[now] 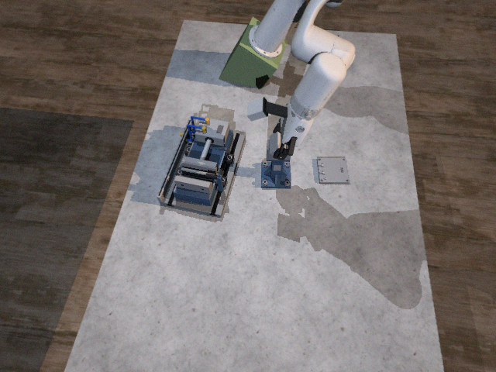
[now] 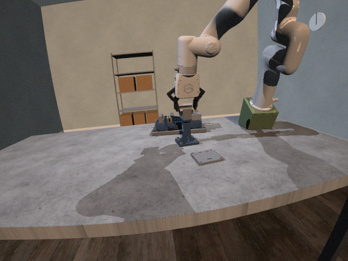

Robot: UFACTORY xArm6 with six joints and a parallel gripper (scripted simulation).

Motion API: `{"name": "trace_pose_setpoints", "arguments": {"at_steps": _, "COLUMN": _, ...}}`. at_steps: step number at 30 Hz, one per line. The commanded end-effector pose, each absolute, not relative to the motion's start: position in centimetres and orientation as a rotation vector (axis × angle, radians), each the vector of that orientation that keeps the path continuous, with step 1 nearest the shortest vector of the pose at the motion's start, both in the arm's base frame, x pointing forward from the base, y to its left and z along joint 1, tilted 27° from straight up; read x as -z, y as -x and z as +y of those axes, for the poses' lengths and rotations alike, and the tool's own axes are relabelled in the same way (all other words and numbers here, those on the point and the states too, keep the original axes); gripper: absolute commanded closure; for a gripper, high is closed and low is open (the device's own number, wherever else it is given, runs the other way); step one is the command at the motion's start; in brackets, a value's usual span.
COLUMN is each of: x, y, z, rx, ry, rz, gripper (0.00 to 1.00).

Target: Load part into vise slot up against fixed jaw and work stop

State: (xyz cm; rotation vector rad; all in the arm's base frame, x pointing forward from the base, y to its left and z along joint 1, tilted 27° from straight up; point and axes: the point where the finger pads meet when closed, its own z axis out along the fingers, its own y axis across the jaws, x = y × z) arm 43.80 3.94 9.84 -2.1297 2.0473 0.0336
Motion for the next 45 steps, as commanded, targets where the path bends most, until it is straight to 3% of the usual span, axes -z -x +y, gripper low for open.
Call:
{"name": "trace_pose_setpoints", "arguments": {"at_steps": 1, "x": -9.97, "y": -43.91, "z": 3.93, "rx": 0.002, "ry": 2.14, "rz": 2.066, "gripper": 0.11}}
{"name": "trace_pose_setpoints", "arguments": {"at_steps": 45, "x": -9.96, "y": -43.9, "z": 4.26, "rx": 0.318, "ry": 2.251, "rz": 2.21, "gripper": 0.11}}
